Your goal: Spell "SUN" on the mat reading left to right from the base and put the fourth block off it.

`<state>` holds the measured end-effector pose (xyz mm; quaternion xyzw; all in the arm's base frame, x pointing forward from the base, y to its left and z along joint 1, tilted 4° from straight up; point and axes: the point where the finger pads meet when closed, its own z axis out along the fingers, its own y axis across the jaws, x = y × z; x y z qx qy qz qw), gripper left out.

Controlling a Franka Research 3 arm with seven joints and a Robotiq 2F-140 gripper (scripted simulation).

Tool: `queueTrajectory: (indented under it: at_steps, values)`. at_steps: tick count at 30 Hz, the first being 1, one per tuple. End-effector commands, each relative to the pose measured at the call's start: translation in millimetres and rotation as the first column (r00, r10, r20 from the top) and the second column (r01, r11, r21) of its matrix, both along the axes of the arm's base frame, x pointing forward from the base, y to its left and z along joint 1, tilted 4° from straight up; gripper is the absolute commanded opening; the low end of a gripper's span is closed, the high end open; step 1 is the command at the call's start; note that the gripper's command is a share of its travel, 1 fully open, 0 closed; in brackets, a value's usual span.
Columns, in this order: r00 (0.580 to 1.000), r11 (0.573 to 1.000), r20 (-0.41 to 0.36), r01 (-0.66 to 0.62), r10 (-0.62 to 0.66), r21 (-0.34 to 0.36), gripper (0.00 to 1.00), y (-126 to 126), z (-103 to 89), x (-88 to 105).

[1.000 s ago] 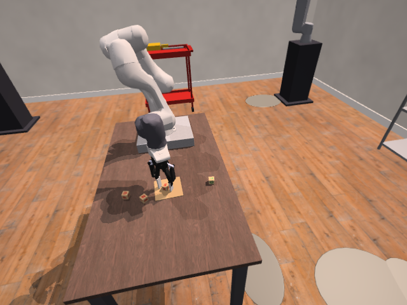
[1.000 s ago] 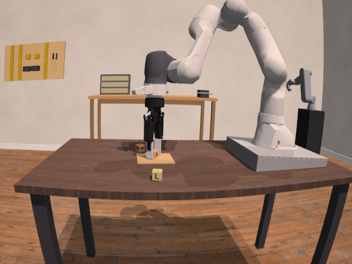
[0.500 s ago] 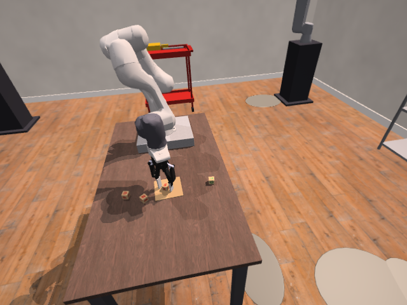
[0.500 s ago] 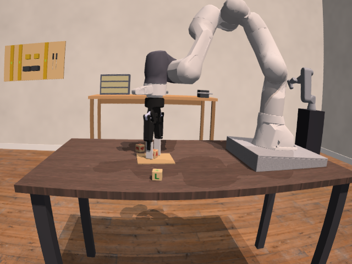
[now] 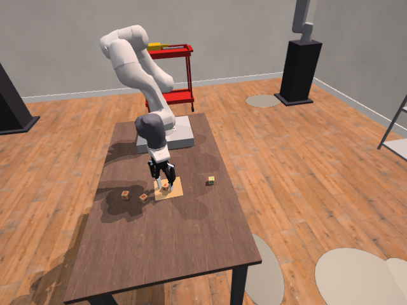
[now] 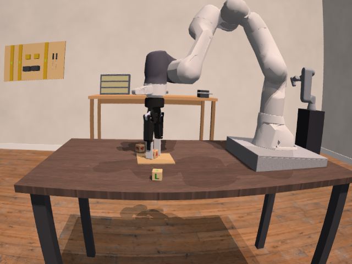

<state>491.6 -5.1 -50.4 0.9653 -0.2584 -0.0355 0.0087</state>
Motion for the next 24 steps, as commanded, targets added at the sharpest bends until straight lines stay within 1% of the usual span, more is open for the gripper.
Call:
queueTrajectory:
  at_steps: [1, 4, 5, 21, 22, 24]
  values:
    - [1.000, 1.000, 0.002, 0.004, -0.004, -0.001, 0.40, -0.9, -0.2, 0.9]
    - [1.000, 1.000, 0.002, 0.004, -0.004, -0.001, 0.40, -0.9, -0.2, 0.9]
    - [1.000, 1.000, 0.002, 0.004, -0.004, -0.001, 0.28, -0.9, -0.2, 0.9]
    - [1.000, 1.000, 0.002, 0.004, -0.004, -0.001, 0.28, -0.9, -0.2, 0.9]
    - [1.000, 1.000, 0.002, 0.004, -0.004, -0.001, 0.16, -0.9, -0.2, 0.9]
    - [1.000, 1.000, 0.002, 0.004, -0.004, -0.001, 0.16, -0.9, -0.2, 0.9]
